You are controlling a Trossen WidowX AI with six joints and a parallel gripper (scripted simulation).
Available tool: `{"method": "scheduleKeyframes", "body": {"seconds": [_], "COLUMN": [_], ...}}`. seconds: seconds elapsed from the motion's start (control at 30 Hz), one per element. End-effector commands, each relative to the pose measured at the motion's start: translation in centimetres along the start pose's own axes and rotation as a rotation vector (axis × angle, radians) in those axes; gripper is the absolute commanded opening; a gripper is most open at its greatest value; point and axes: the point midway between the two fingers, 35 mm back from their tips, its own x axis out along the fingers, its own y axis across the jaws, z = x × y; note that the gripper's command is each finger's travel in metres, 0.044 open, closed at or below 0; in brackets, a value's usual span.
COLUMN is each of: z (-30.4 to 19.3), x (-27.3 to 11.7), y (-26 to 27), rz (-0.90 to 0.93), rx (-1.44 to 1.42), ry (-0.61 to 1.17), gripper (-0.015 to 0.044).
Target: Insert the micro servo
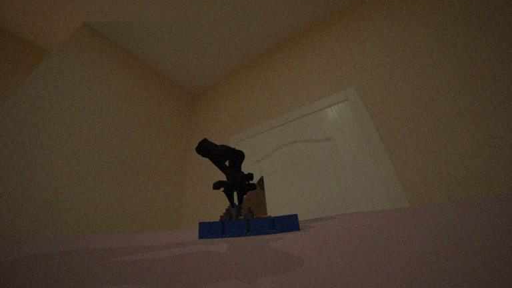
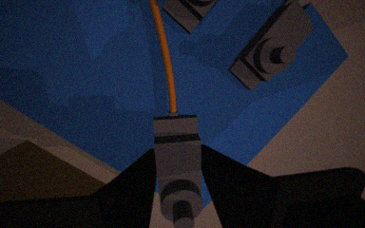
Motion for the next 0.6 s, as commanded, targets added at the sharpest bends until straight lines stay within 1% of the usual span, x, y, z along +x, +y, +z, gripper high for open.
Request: {"method": "scheduleKeyframes", "body": {"seconds": [0.0, 0.03, 0.1, 0.13, 0.33, 0.57], "z": [0.0, 0.0, 0.0, 0.0, -0.3, -0.6], "x": [0.0, 0.0, -0.2, -0.4, -2.7, -3.0], "y": [0.0, 0.0, 0.0, 0.0, 0.2, 0.3], "rz": [-0.002, -0.002, -0.002, -0.001, -0.001, -0.001], "rx": [-0.005, -0.005, -0.005, -0.005, -0.005, -0.005], "ry": [0.001, 0.001, 0.001, 0.0, 0.0, 0.0], "gripper": [0.0072, 0.0065, 0.0013, 0.0, 0.0, 0.0]}}
